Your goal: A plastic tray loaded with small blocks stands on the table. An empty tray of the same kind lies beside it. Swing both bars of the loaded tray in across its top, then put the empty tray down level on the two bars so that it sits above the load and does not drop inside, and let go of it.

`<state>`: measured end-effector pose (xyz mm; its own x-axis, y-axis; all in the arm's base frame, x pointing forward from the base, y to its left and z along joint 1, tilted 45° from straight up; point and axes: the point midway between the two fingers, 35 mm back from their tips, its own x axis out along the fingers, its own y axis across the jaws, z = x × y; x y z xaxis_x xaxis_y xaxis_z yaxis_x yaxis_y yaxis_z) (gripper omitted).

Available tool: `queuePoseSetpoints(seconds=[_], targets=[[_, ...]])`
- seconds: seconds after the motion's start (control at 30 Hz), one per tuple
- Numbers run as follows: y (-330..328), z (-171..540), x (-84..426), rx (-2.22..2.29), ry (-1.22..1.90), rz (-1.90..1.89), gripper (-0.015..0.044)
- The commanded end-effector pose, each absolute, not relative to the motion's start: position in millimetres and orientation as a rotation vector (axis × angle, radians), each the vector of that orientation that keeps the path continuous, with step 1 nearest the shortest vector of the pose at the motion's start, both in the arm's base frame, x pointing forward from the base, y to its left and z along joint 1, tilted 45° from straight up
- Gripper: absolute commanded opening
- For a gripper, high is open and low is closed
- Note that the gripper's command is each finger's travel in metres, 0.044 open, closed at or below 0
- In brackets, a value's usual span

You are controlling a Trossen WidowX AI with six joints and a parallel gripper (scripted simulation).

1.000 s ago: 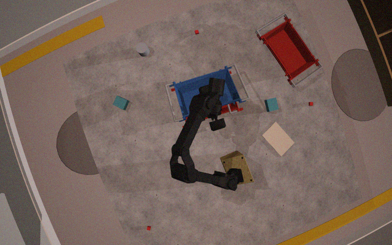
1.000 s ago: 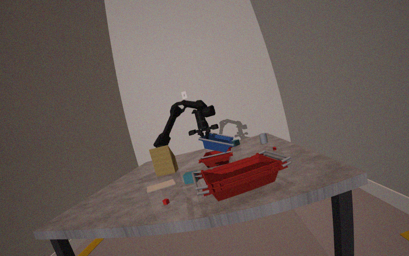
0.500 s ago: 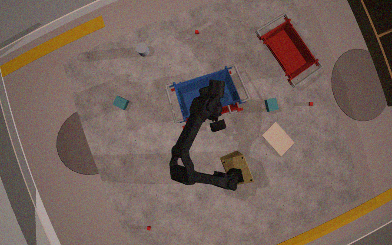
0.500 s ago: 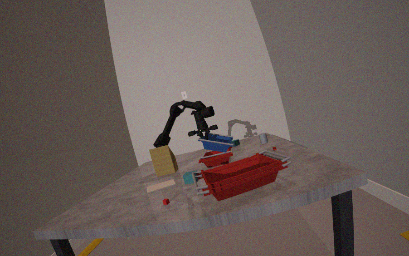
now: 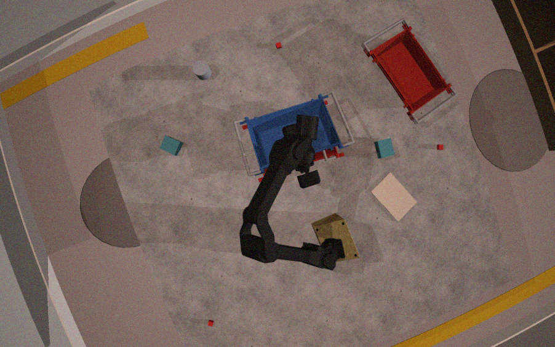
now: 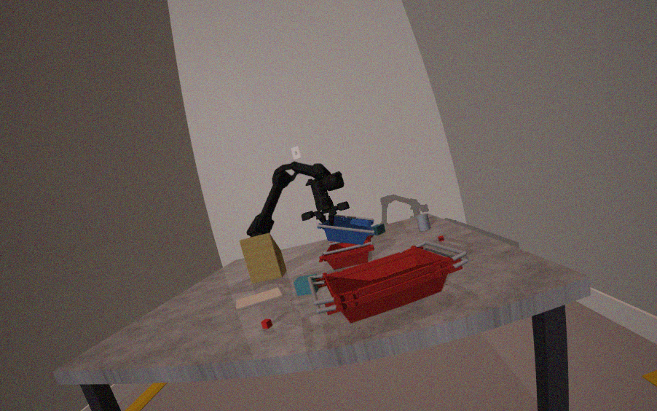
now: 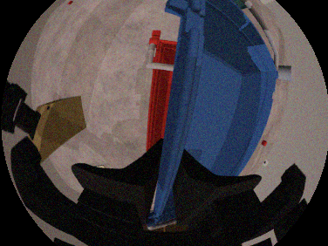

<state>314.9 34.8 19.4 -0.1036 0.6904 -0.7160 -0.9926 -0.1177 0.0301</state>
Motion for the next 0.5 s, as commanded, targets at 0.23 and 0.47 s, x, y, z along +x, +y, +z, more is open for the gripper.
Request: queuePoseSetpoints(seconds=[0.23, 0.47], targets=[[38.6, 16.3, 309.5, -0.641, 0.633, 1.616, 0.0], [41.7, 12.6, 306.1, -0.64, 0.633, 1.616, 0.0]])
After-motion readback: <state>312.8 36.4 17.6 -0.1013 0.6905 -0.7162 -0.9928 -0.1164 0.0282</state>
